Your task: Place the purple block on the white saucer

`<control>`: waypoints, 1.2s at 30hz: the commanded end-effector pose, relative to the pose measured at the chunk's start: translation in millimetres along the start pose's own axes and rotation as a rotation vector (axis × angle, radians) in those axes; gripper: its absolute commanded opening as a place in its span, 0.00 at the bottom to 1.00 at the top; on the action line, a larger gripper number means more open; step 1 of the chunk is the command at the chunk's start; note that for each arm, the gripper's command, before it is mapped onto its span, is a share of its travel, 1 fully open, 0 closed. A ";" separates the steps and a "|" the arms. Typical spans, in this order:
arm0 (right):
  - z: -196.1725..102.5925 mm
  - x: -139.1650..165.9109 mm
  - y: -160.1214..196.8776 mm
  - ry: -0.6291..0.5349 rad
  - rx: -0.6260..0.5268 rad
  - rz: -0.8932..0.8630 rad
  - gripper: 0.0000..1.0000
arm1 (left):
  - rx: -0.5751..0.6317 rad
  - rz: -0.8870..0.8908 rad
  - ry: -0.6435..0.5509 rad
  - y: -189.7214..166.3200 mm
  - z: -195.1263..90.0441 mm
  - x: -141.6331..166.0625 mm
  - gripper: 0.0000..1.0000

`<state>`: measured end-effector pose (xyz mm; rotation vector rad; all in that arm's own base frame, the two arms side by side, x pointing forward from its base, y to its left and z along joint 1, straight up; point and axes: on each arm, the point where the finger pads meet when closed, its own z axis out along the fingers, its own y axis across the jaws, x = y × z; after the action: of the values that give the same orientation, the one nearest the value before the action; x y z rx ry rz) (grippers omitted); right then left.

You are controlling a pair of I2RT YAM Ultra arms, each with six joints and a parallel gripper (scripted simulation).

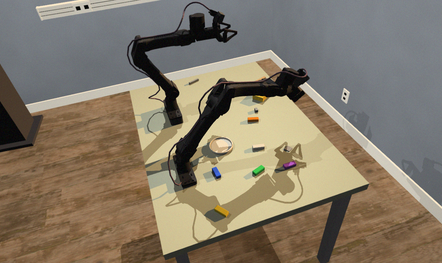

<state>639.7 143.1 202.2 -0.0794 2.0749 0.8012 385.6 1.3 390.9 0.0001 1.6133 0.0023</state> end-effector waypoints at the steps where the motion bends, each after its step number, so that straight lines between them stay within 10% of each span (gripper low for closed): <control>1: -5.6 -11.1 7.5 -0.024 -0.010 -0.017 1.00 | 0.001 -0.001 -0.021 -0.1 -2.3 -8.1 1.00; 19: -5.6 -12.4 7.2 -0.029 -0.007 -0.020 1.00 | -0.004 0.005 -0.002 0.8 -2.3 -3.4 1.00; 36: -79.3 43.6 -6.8 0.037 0.189 0.034 1.00 | 0.235 0.155 0.619 -114.4 -12.8 157.9 1.00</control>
<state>578.2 121.7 199.8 0.0027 2.1565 0.6932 370.7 -96.6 257.9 0.3022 2.0891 -0.0685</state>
